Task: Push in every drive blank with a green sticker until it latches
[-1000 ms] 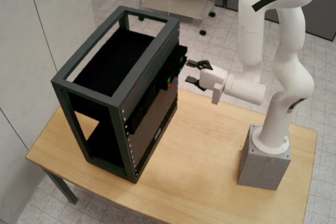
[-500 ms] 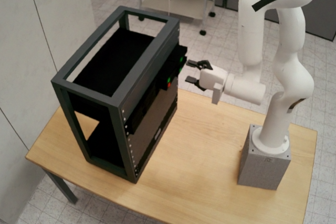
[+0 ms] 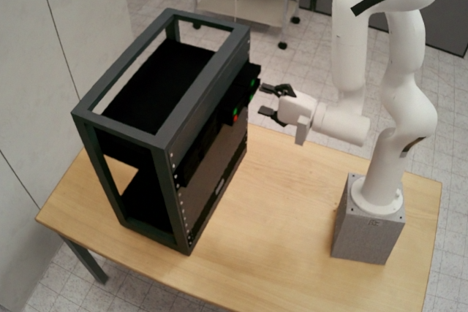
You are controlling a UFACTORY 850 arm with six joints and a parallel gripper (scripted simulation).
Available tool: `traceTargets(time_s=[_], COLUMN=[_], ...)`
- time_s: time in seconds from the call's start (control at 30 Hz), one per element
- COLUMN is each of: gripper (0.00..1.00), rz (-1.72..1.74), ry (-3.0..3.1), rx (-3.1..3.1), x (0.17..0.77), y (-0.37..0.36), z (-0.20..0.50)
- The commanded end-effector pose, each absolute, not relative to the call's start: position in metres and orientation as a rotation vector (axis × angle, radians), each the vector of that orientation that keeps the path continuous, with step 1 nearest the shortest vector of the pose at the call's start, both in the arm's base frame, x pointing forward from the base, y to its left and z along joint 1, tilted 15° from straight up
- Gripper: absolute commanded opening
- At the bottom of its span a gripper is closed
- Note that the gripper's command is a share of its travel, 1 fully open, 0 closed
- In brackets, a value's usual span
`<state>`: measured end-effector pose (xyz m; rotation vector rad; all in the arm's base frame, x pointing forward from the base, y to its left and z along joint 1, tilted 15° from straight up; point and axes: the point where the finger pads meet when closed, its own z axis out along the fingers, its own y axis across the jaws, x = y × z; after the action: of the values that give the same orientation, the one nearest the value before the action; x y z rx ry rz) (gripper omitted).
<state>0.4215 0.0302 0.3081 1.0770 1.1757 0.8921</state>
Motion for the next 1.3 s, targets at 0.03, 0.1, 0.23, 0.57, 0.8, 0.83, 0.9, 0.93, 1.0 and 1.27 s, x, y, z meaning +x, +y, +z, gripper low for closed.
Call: traceTargets(time_s=[0.03,0.1,0.23,0.57,0.8,0.83,0.9,0.93,1.0,1.27], gripper=[1.0,1.0,1.0,1.0,1.0,1.0,1.0,1.0,1.0,1.0], rz=[0.893,0.893,0.893,0.893,0.893,0.893,0.893,0.893,0.893,0.893], ry=[1.174,1.174,1.174,1.174,1.174,1.174,1.174,1.174,1.174,1.174], rx=[1.076,1.076,1.076,1.076,1.076,1.076,1.076,1.076,1.076,1.076], x=[0.422,0.422,0.422,0.422,0.423,0.423,0.423,0.423,0.423,0.423], y=[0.03,0.03,0.03,0.03,0.04,0.04,0.04,0.04,0.04,0.04], z=[0.309,0.309,0.309,0.309,0.335,0.336,0.336,0.336,0.336,0.336])
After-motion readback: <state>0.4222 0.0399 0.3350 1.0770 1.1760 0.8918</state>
